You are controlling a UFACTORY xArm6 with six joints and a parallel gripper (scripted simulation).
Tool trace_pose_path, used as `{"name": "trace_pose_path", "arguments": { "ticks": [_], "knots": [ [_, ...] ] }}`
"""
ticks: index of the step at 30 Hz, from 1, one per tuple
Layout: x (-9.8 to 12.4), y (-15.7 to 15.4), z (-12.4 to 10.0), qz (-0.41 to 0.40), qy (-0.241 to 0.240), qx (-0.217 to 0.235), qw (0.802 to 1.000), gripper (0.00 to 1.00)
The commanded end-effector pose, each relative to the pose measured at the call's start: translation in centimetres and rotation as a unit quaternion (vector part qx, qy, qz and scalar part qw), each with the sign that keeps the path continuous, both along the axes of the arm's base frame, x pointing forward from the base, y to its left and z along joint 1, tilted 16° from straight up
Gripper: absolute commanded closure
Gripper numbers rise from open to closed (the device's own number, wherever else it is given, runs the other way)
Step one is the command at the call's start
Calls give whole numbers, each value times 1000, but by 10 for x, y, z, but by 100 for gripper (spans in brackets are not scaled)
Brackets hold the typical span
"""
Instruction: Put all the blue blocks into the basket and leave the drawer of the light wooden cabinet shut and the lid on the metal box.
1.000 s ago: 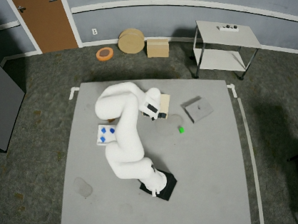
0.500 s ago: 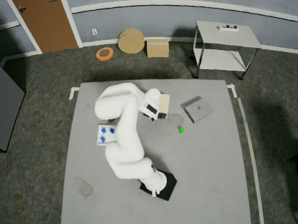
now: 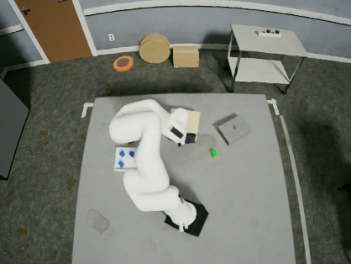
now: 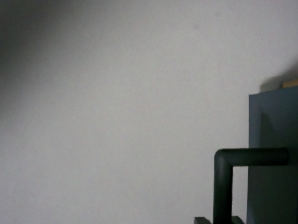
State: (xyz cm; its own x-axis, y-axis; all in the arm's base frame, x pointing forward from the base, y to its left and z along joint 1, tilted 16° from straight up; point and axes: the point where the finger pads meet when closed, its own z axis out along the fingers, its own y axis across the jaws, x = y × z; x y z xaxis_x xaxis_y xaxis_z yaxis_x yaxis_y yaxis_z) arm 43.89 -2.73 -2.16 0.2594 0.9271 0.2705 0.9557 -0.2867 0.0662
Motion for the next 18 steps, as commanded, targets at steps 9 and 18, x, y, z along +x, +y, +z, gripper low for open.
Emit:
{"name": "trace_pose_path", "arguments": {
  "ticks": [9,18],
  "knots": [
    [-26,8,-1,0,-2,0,1000,100],
    [-41,13,-3,0,-2,0,1000,100]
  ]
}}
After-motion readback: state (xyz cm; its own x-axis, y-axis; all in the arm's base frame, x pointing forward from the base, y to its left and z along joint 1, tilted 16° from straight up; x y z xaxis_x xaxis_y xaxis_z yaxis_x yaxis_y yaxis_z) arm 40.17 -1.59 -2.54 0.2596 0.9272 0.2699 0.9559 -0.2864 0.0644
